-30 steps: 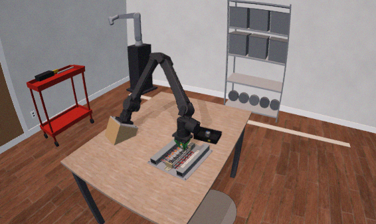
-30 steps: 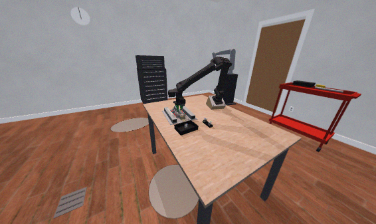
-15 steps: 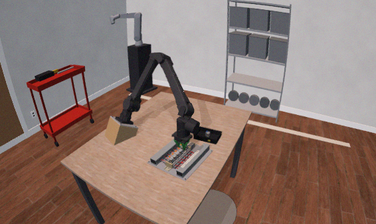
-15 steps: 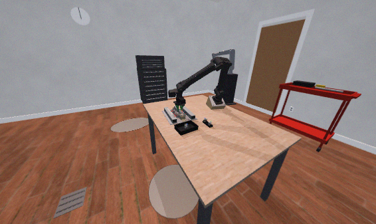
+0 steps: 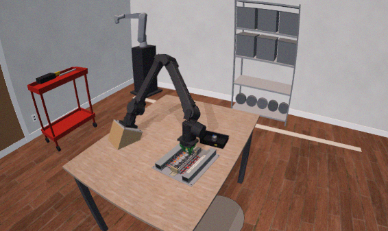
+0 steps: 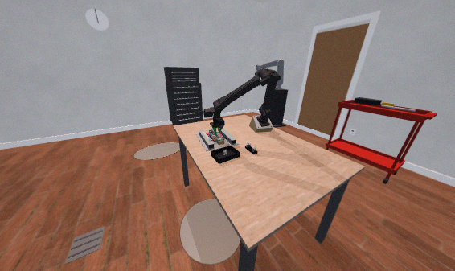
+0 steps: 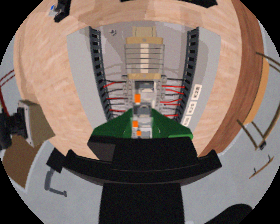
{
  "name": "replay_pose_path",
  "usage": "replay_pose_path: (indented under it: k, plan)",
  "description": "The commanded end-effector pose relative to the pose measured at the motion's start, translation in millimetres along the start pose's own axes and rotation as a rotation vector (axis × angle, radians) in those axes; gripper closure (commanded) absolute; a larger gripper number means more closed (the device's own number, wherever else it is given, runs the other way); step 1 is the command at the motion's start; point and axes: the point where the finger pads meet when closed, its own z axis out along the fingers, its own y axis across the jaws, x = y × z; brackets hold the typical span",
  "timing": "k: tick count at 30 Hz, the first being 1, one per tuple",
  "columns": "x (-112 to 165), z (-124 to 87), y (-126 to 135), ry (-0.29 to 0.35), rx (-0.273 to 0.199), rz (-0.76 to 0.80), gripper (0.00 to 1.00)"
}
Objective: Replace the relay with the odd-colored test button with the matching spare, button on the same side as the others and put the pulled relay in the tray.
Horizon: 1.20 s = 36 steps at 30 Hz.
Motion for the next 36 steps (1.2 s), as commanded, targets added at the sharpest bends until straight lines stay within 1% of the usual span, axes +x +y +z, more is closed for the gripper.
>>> replay_pose_path:
  k: [1,16,25,36]
  plan:
    - [-12,-12,-23,0.006,0.051,-0.042,1.0]
    - [-12,-13,-26,0.005,0.05,-0.042,1.0]
    - [-8,-4,-14,0.001,0.011,-0.019,1.0]
    - [-7,-1,-10,0.0,0.0,-0.013,1.0]
